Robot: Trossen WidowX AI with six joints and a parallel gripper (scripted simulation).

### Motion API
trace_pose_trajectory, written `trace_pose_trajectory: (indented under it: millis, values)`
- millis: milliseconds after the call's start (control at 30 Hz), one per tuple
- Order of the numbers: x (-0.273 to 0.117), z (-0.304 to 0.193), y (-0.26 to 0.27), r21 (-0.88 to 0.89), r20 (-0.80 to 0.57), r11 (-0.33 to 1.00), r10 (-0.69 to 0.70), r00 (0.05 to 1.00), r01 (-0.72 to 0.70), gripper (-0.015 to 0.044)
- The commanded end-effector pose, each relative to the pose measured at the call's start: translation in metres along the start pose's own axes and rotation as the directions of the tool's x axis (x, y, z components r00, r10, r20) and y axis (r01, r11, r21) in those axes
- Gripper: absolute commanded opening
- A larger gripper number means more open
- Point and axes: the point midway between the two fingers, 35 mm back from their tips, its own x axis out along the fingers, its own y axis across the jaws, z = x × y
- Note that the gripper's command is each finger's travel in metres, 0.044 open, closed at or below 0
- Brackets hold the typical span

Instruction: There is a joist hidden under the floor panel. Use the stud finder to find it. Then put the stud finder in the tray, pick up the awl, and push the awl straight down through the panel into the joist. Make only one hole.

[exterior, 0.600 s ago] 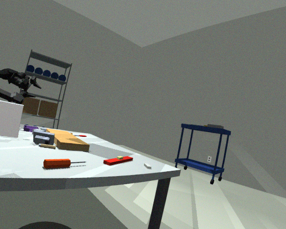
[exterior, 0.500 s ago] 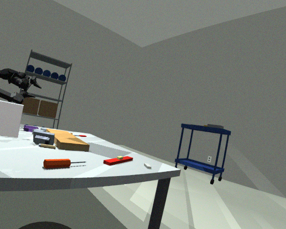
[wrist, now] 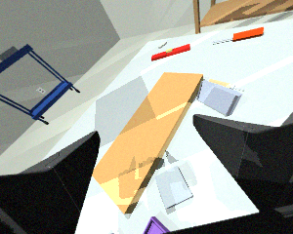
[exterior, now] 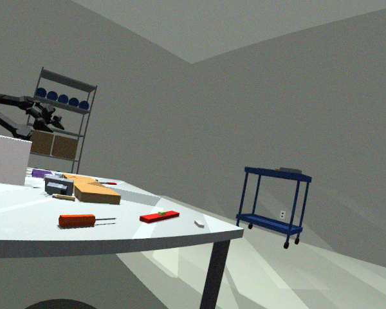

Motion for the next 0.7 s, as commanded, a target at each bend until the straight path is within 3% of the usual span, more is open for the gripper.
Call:
trace_pose_trajectory:
  millis: [0, 200, 667]
  values:
    - [0.042, 0.007, 0.005, -0.407, -0.040, 0.893, -0.230, 0.972, 0.195, 0.0440]
    - [0.087, 0.018, -0.004, -0.714, -0.126, 0.670, -0.410, 0.903, 0.205, 0.0440]
    - [0.144, 0.033, -0.033, -0.918, -0.282, 0.394, -0.559, 0.780, -0.049, 0.0440]
